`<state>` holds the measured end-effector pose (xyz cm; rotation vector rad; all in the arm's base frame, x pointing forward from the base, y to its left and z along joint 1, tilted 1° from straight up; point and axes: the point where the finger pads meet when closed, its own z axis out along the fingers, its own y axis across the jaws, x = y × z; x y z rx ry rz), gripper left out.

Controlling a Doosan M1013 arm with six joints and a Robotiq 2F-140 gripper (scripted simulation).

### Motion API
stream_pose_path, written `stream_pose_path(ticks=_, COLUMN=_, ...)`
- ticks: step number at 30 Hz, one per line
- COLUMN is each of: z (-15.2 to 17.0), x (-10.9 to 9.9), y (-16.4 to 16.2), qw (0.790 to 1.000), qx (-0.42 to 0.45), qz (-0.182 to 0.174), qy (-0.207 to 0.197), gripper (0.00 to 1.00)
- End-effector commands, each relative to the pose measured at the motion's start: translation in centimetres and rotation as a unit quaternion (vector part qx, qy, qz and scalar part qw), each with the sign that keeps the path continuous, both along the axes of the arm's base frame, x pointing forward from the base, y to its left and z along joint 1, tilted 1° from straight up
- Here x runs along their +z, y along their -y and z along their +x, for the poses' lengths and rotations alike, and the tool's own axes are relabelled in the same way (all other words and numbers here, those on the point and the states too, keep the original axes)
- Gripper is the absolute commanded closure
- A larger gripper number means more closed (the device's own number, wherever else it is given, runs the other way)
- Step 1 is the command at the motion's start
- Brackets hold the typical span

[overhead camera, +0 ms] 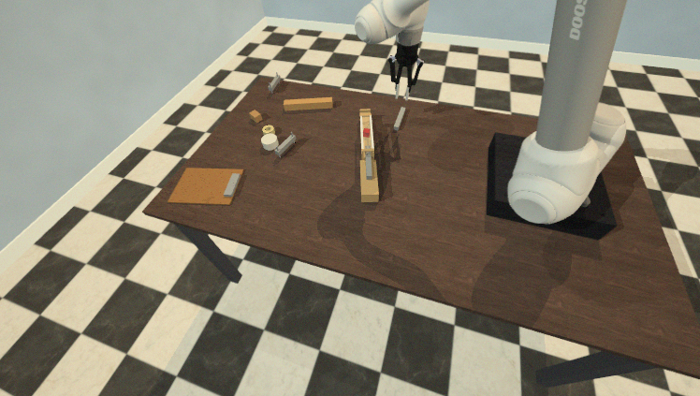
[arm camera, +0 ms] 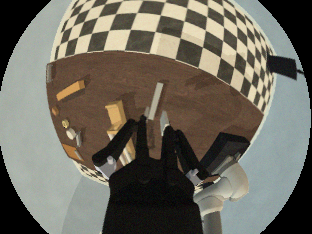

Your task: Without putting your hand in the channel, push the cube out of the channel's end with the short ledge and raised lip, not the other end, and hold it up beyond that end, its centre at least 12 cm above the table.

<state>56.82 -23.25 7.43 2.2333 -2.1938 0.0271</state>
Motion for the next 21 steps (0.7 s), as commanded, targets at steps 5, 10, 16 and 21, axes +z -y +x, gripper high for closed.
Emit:
stream_pose_path(ticks=5, z=0.0, x=0.0, y=0.0, qw=1.000, qx=0.000, qz=0.000, qy=0.000, gripper=0.77)
stream_pose_path(ticks=10, z=0.0, x=0.0, y=0.0, qw=1.000, qx=0.000, qz=0.000, qy=0.000, gripper=0.77)
stream_pose_path(ticks=16, z=0.0, x=-0.2, y=0.0, qw=1.000, qx=0.000, qz=0.000, qy=0.000, gripper=0.77)
stream_pose_path(ticks=21, z=0.0, x=-1.6, y=0.0, qw=1.000, qx=0.000, qz=0.000, qy=0.000, gripper=0.77)
